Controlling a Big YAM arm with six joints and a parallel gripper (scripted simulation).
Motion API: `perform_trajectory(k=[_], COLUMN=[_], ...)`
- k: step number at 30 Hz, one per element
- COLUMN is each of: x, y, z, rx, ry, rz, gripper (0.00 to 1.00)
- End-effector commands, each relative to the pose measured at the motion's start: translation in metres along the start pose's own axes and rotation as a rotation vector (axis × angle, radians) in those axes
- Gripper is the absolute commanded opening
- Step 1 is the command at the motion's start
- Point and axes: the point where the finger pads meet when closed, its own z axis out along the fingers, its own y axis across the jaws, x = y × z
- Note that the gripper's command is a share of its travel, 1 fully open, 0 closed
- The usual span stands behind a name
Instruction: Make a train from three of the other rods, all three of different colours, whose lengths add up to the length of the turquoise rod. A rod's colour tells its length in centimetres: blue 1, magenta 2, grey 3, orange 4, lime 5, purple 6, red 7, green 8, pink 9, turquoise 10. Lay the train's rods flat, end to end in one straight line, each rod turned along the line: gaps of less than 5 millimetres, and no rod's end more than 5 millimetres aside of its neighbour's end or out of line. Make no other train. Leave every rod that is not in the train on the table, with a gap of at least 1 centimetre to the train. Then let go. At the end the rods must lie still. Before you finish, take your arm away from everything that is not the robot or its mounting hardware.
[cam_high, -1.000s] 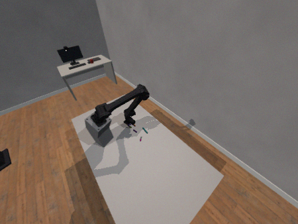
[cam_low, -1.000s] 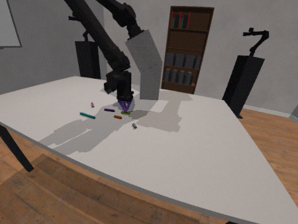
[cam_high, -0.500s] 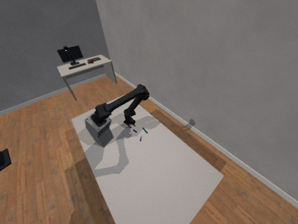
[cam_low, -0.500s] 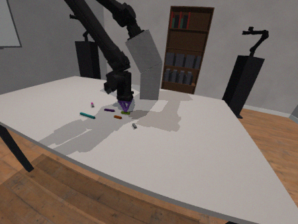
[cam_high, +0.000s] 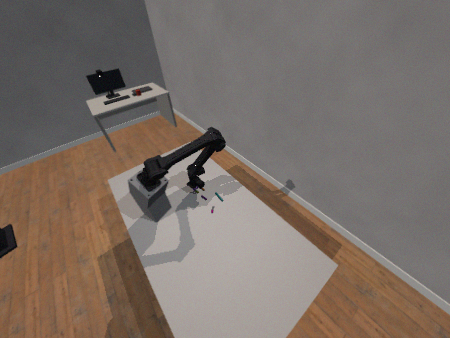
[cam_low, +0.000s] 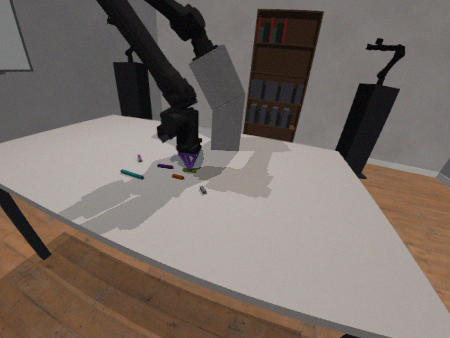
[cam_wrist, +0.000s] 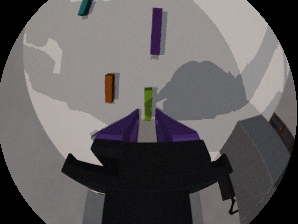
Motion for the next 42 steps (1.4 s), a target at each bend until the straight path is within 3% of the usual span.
perform_trajectory(k=[1,12,13,17,42], x=[0.0,0.0,0.002,0.0,0.001], y=[-0.005,-0.005,-0.014,-0.005,-0.01], z=[0.007,0.016,0.015,0.019,0.019], rx=[0.004,0.004,0.017,0.004,0.01], ry=[-0.003,-0.002,0.003,-0.002,0.0], rz=[0.0,0.0,-0.007,0.0,-0.001], gripper=[0.23,0.23,0.23,0.23,0.23])
